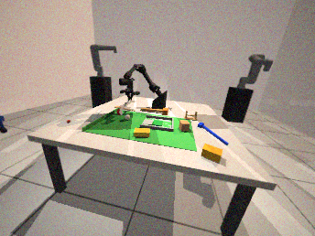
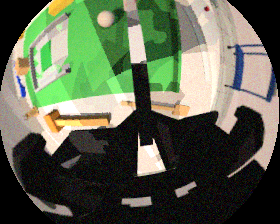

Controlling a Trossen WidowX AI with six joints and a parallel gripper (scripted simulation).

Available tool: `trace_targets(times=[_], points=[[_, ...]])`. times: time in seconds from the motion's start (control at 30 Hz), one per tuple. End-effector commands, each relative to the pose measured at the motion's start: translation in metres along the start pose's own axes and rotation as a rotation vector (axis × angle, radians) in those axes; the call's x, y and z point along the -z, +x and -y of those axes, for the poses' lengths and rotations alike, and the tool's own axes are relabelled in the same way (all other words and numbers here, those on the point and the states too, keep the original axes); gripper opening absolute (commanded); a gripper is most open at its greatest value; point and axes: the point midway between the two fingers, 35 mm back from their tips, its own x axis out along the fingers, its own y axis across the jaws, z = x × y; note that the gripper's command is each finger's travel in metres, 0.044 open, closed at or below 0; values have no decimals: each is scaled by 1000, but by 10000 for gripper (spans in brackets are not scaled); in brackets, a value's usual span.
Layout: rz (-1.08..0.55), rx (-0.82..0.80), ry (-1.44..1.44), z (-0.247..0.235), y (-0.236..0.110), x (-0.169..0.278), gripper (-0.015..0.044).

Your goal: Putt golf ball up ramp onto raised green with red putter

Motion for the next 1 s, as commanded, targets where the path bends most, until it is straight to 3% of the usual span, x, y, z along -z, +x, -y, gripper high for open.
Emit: trace_targets(times=[0.0, 0.6, 0.97], points=[[9, -2, -1, -1, 4, -2, 0], [9, -1, -1, 0, 31, -2, 0], [3, 4, 2, 1, 30, -1, 0]])
